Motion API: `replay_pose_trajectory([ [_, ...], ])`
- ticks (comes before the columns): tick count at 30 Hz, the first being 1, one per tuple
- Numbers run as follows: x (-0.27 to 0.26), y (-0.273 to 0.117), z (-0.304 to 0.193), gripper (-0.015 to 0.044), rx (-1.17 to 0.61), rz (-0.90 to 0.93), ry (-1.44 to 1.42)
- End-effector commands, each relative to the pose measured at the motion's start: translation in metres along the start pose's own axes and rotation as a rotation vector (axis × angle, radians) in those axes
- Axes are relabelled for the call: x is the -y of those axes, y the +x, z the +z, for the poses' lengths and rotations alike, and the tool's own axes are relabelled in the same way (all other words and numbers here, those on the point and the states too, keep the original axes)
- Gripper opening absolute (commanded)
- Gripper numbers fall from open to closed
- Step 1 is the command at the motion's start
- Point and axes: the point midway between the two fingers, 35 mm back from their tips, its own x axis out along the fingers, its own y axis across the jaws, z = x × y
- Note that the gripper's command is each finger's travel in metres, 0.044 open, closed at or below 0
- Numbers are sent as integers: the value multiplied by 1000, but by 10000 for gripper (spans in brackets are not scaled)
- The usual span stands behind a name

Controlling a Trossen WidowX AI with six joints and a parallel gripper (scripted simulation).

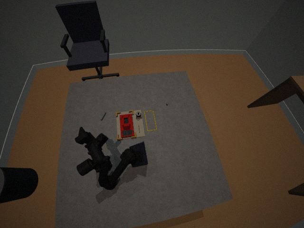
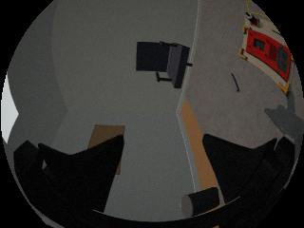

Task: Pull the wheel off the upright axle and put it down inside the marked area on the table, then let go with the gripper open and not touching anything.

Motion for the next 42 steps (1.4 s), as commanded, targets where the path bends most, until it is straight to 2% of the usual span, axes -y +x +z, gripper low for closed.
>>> replay_pose_trajectory([
  [1, -1, 0, 0, 374, 1, 1, -2],
  [4, -15, 4, 7, 300, 12, 8, -25],
  [14, -62, 28, 56, 300, 103, -9, -130],
  [23, -77, 55, 121, 300, 205, -123, -245],
  [35, -55, 87, 209, 300, 284, -386, -423],
  [42, -29, 100, 249, 300, 249, -568, -543],
])
